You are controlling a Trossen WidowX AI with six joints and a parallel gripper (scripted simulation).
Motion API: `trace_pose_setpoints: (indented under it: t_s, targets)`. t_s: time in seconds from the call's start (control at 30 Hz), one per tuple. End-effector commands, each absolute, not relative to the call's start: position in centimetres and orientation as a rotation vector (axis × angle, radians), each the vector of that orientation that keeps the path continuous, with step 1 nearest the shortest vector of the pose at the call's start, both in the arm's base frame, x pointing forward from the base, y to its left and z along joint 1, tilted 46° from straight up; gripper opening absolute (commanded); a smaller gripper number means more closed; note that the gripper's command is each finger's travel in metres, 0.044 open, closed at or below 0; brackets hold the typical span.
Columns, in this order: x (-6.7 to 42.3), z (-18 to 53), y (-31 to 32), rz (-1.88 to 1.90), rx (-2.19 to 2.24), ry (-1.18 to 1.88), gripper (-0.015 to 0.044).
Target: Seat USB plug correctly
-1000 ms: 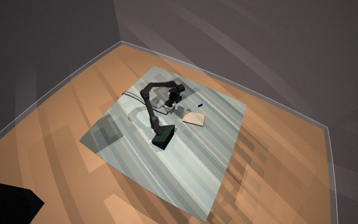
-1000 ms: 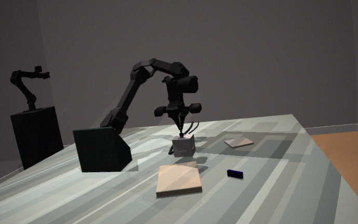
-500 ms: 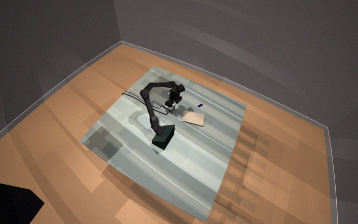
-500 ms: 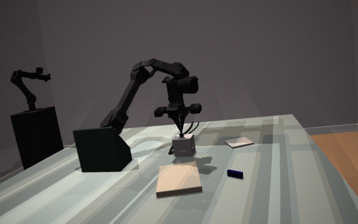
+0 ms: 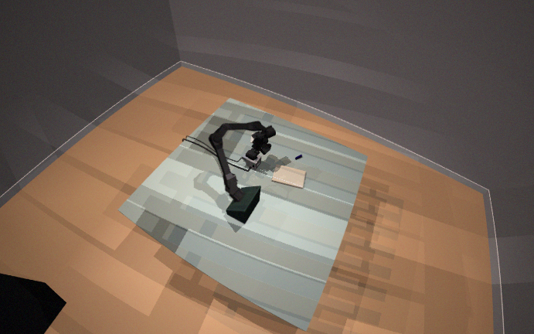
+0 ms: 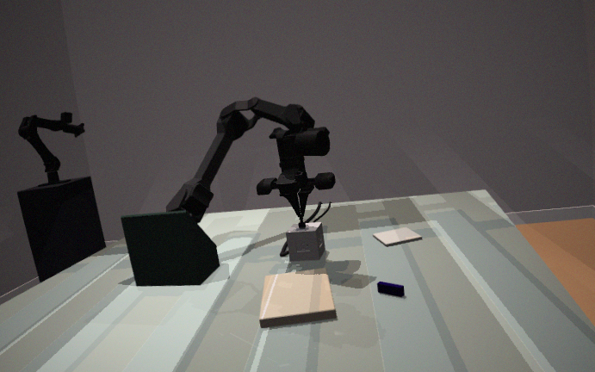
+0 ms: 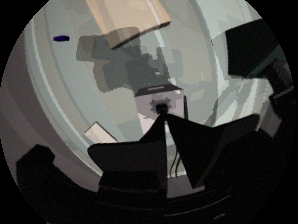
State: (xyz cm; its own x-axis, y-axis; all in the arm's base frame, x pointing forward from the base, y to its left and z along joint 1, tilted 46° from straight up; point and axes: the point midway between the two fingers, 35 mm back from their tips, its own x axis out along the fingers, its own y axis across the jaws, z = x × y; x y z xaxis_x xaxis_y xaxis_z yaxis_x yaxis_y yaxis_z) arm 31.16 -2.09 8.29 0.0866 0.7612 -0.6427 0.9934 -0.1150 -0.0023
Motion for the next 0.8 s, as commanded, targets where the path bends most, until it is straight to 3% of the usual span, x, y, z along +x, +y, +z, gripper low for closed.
trace_pose_setpoints:
  t_s: [0.0, 0.77]
  targets:
    - [31.14, 8.22, -1.98, -0.709, 1.942, 1.725, 0.0]
    - [31.16, 8.03, -1.78, -0.709, 1.942, 1.725, 0.0]
